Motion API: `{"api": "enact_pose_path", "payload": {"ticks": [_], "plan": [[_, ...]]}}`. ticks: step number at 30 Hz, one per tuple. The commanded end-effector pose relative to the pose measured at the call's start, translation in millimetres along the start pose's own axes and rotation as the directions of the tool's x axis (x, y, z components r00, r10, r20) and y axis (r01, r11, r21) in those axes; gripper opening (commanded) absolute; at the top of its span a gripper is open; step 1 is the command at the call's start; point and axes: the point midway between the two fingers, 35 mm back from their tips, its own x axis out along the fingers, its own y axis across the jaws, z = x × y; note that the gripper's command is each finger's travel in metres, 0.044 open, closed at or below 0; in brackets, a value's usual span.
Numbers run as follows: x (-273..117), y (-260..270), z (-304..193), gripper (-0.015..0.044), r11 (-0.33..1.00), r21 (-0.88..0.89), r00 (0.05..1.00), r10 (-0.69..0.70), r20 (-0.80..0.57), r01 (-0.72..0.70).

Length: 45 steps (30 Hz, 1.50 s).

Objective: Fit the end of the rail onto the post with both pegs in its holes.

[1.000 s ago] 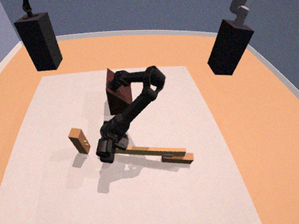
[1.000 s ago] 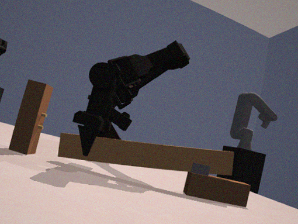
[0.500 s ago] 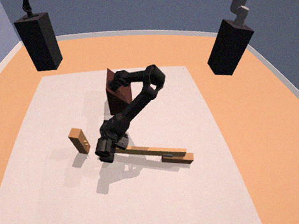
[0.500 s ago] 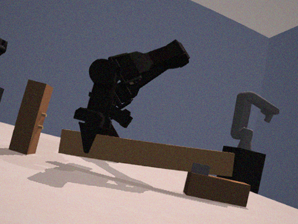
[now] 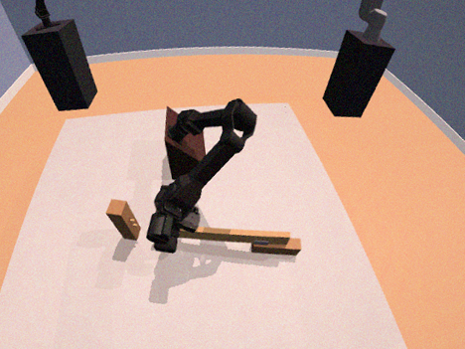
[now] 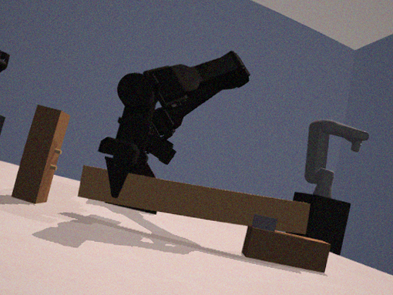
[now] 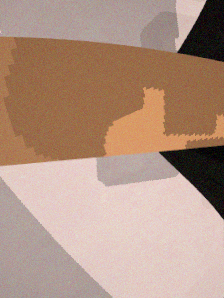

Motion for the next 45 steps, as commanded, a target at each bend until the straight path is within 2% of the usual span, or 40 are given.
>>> {"api": "enact_pose_path", "payload": {"ticks": [1, 45], "plan": [[-5.1, -2.0, 0.1, 0.0000, 1.000, -0.001, 1.000, -0.007, 0.005, 0.007], [-24.9, -1.5, -0.1, 0.0000, 1.000, -0.001, 1.000, -0.008, 0.004, 0.008]]}}
